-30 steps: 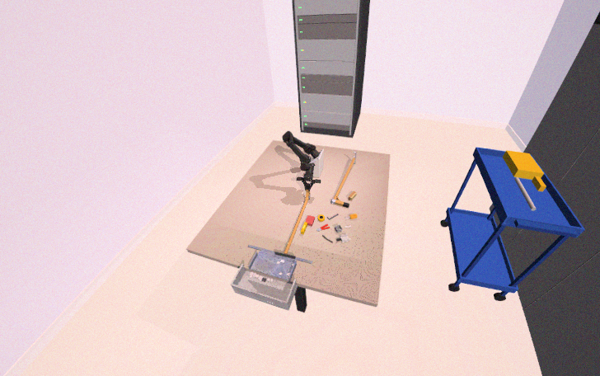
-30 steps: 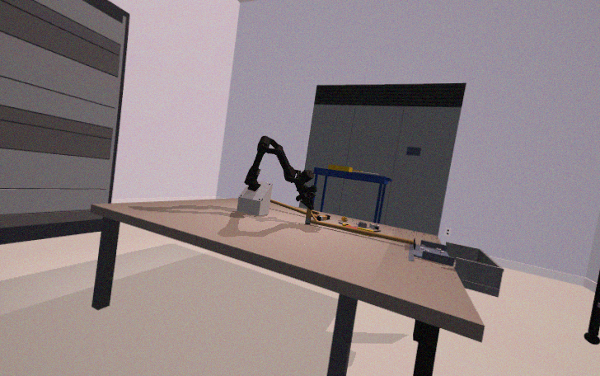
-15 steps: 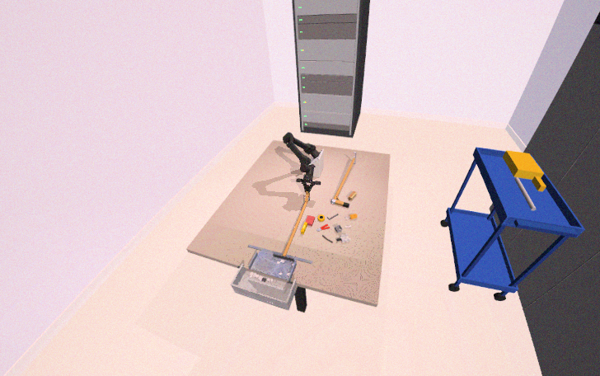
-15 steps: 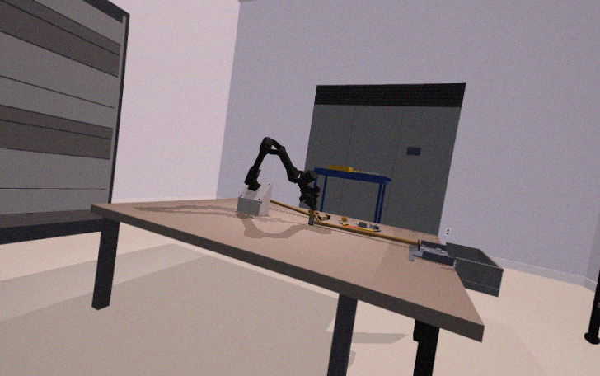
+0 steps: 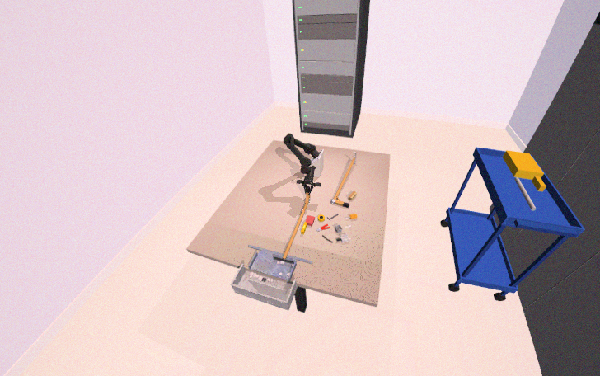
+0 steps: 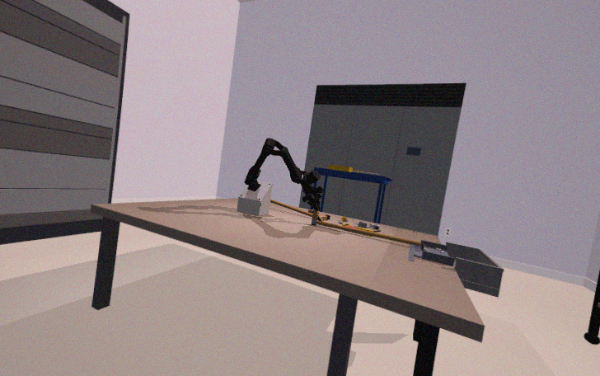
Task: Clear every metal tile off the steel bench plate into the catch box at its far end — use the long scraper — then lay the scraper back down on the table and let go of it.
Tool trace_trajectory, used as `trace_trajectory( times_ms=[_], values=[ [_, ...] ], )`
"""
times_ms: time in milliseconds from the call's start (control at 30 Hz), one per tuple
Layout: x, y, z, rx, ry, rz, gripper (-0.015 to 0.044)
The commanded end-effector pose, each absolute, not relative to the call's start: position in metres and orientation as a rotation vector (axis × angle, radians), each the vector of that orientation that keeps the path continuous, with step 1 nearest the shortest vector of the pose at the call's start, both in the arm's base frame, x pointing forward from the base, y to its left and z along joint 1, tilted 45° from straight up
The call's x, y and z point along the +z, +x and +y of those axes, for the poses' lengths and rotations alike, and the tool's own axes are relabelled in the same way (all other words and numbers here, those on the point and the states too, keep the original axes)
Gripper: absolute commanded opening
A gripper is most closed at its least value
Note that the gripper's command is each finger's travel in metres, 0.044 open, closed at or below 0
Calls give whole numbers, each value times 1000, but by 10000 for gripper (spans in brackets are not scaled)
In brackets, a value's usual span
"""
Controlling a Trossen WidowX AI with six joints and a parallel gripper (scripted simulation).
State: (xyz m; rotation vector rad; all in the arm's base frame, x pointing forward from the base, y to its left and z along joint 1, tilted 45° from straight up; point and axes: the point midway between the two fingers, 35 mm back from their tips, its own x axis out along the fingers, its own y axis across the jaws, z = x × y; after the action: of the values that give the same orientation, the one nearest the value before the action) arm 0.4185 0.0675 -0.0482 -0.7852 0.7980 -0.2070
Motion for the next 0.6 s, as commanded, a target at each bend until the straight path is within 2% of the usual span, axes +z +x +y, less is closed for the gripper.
trace_trajectory(
  times_ms=[0,567],
  values=[
    [-47,426,71,-202,-775,787,0],
    [-46,450,77,-203,-774,786,0]
  ],
)
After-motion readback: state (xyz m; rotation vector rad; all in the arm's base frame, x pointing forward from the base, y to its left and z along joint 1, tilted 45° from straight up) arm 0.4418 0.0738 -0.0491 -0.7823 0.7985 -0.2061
